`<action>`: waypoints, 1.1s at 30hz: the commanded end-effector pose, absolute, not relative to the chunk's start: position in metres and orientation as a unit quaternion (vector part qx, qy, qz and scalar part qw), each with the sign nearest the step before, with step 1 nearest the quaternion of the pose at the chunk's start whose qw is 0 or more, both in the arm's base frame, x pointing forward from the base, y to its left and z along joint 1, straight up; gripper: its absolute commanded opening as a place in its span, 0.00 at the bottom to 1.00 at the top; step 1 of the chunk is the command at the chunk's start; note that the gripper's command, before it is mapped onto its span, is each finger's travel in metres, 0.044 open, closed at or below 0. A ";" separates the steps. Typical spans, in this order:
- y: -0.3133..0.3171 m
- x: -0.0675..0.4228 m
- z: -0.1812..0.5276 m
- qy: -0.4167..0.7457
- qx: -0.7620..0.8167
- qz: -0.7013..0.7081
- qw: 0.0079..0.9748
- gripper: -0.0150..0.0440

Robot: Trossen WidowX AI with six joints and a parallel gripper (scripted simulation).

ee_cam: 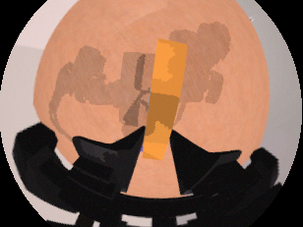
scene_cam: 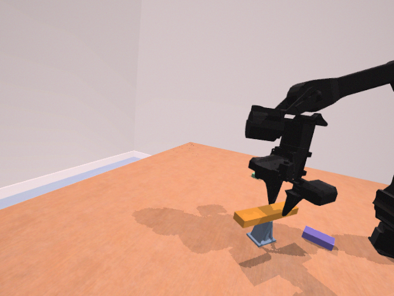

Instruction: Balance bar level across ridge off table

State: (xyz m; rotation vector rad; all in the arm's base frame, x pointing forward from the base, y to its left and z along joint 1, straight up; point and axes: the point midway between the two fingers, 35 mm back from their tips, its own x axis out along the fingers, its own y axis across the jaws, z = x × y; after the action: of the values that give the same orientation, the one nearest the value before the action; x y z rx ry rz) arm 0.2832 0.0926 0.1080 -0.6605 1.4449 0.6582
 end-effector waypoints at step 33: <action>0.093 0.285 0.181 0.637 -0.291 0.290 0.653 1.00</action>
State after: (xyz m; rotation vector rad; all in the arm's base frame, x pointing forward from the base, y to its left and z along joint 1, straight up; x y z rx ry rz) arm 0.2840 0.0929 0.1459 -0.6607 1.4568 0.6610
